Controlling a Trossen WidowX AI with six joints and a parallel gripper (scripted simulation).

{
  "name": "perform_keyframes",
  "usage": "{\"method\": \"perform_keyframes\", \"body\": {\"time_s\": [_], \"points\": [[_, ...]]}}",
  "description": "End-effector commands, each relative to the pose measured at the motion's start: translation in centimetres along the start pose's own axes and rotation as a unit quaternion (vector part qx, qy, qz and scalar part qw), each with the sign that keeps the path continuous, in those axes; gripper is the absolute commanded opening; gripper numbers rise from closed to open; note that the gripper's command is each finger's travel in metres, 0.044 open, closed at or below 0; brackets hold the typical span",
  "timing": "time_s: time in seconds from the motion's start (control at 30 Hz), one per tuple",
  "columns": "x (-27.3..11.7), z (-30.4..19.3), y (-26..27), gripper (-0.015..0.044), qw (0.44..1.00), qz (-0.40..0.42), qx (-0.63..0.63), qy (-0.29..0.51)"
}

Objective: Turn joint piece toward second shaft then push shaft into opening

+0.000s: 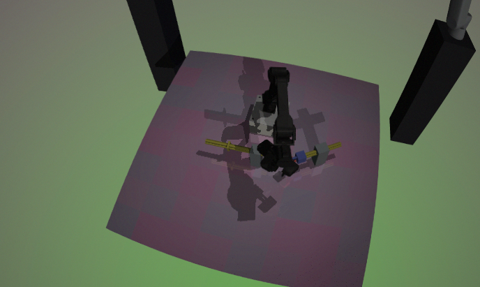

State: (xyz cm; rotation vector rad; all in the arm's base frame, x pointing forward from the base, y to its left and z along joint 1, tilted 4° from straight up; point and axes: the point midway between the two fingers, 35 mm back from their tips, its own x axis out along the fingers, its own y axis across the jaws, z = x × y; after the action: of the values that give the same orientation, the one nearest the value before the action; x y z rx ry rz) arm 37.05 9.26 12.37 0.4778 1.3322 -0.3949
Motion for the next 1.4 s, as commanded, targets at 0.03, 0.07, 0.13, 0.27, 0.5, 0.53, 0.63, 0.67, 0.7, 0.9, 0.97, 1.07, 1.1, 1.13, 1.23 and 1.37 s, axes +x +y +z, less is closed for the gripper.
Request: {"method": "perform_keyframes", "body": {"time_s": [0.03, 0.07, 0.13, 0.27, 0.5, 0.53, 0.63, 0.67, 0.7, 0.9, 0.97, 1.07, 1.1, 1.13, 1.23, 1.37], "points": [[-1.1, -0.2, -0.4, 0.044, 0.999, -0.019, 0.038, -0.009], [-1.1, -0.2, -0.4, 0.044, 0.999, -0.019, 0.038, -0.009], [-1.1, -0.2, -0.4, 0.044, 0.999, -0.019, 0.038, -0.009], [0.1, -0.3, -0.3, 0.044, 0.999, -0.019, 0.038, -0.009], [3.5, -0.9, -0.3, 0.044, 0.999, -0.019, 0.038, -0.009], [4.0, -1.0, -0.4, 0.044, 0.999, -0.019, 0.038, -0.009], [5.5, -1.4, -0.5, 0.044, 0.999, -0.02, 0.038, -0.008], [5.9, -1.5, -0.5, 0.044, 0.999, -0.02, 0.038, -0.008], [6.3, -1.6, -0.6, 0.044, 0.999, -0.02, 0.038, -0.008], [6.4, -2.6, -0.4, 0.044, 0.999, -0.02, 0.038, -0.008], [6.2, -3.8, -0.3, 0.044, 0.999, -0.019, 0.038, -0.007], [6.0, -5.5, -0.1, 0.044, 0.999, -0.019, 0.038, -0.006], [5.9, -6.1, 0.0, 0.044, 0.999, -0.019, 0.039, -0.006], [5.8, -6.6, 0.0, 0.044, 0.999, -0.019, 0.039, -0.006], [5.5, -8.2, 0.0, 0.044, 0.999, -0.019, 0.039, -0.005], [5.6, -8.6, 0.0, 0.044, 0.999, -0.019, 0.039, -0.005]]}}
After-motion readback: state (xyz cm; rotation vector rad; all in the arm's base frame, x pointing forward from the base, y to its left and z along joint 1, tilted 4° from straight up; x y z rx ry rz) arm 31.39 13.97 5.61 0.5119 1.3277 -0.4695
